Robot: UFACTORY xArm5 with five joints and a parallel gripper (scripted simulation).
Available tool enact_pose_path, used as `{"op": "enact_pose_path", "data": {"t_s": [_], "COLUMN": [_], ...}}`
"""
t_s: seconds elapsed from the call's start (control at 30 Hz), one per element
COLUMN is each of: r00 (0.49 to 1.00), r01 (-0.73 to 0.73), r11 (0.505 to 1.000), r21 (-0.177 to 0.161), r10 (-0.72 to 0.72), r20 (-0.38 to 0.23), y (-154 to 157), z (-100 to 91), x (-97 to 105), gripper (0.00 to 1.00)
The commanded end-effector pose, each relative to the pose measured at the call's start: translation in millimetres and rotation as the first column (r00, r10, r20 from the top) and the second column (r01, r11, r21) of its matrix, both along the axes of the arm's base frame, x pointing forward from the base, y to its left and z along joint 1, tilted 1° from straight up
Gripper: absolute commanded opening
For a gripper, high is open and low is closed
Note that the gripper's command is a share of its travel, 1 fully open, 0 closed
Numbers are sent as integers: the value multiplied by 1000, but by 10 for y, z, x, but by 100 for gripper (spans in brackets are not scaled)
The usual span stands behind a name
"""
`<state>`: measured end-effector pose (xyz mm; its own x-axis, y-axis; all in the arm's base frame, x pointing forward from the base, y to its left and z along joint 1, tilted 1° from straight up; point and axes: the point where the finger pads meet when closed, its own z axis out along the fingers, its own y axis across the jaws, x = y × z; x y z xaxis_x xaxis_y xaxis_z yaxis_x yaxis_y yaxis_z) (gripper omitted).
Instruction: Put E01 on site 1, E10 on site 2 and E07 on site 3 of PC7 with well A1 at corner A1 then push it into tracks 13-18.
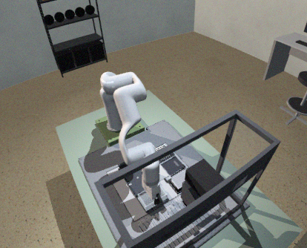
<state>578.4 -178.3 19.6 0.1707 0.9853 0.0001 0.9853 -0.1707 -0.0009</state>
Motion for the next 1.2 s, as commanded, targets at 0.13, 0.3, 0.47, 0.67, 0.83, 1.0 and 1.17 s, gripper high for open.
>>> {"op": "enact_pose_path", "data": {"t_s": [0.13, 0.3, 0.47, 0.67, 0.83, 1.0, 1.17], "r00": [1000, 1000, 1000, 1000, 1000, 1000, 1000], "r01": [0, 0, 0, 0, 0, 0, 0], "r11": [1000, 1000, 1000, 1000, 1000, 1000, 1000], "r21": [18, 18, 18, 18, 18, 18, 18], "r10": [0, 0, 0, 0, 0, 0, 0], "r20": [11, 11, 11, 11, 11, 11, 11], "y": [-5, -5, -5, -5, -5, -5, -5], "z": [20, 20, 16, 16, 16, 16, 16], "x": [15, 15, 15, 15, 15, 15, 15], "gripper": [0, 0, 100, 100, 100, 100, 100]}}
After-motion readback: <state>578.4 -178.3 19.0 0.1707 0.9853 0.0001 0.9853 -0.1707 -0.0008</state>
